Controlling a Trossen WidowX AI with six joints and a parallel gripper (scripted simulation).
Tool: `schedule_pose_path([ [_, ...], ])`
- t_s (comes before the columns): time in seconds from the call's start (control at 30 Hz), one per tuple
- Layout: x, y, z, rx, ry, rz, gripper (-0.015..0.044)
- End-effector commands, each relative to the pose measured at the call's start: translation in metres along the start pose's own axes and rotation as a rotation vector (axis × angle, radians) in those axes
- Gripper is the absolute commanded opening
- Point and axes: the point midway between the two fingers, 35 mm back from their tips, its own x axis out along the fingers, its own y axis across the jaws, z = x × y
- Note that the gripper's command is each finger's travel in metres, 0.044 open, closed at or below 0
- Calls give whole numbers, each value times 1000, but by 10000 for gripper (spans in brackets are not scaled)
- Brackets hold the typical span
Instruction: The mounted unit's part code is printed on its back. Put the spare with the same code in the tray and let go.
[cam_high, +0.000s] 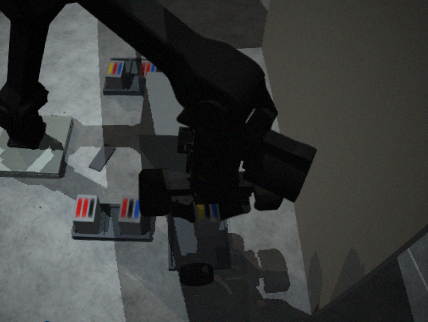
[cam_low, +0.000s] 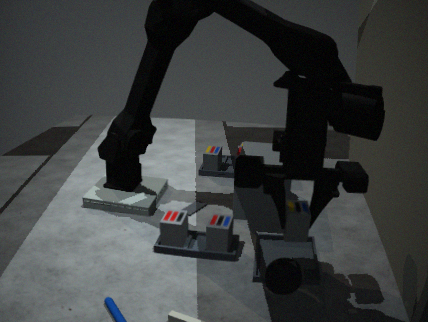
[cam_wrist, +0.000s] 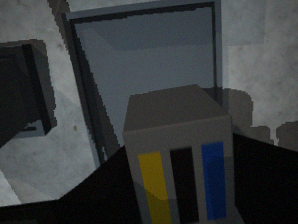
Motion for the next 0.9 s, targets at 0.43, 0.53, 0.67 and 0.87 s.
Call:
schedule_pose_path([
  [0.43, 13, 1, 2, -5, -4, -2, 0],
  [0.53, 15, 1, 2, -5, -5, -2, 0],
  [0.67, 17, 2, 2, -5, -5, -2, 0],
  [0.87, 21, 2, 3, -5, -5, -2, 0],
])
